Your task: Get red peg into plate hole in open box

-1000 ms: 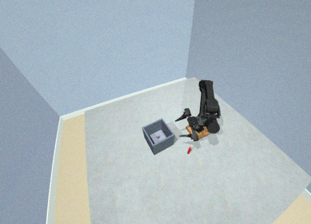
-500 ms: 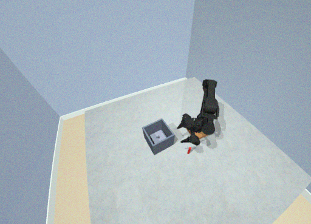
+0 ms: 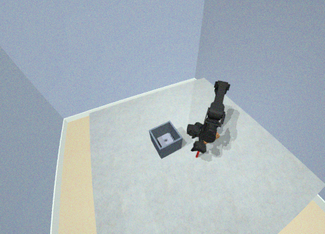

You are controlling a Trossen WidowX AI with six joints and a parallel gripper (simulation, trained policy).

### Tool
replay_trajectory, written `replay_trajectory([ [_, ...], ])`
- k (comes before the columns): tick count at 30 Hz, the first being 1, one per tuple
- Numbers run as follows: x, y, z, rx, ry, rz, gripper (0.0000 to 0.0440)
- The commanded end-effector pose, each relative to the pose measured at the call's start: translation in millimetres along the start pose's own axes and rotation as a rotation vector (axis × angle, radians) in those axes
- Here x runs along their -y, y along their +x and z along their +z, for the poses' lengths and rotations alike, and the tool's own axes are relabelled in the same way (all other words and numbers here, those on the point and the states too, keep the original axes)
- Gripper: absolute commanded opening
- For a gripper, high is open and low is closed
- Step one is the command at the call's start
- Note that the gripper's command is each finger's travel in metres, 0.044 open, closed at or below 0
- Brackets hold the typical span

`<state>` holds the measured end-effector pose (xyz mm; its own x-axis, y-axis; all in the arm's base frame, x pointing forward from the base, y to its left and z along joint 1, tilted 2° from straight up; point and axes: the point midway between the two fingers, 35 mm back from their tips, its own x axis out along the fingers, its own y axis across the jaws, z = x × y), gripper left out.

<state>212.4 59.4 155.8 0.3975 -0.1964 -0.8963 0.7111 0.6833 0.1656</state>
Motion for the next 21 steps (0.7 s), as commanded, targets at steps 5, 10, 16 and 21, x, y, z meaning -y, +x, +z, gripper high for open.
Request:
replay_trajectory([
  [5,-2,8,-18,-0.169,0.147,-0.063,0.044],
  [10,-3,16,-31,-0.254,0.212,-0.111,0.044],
  [16,1,27,-44,-0.328,0.267,-0.173,0.0436],
  [21,6,42,-54,-0.371,0.308,-0.218,0.044],
])
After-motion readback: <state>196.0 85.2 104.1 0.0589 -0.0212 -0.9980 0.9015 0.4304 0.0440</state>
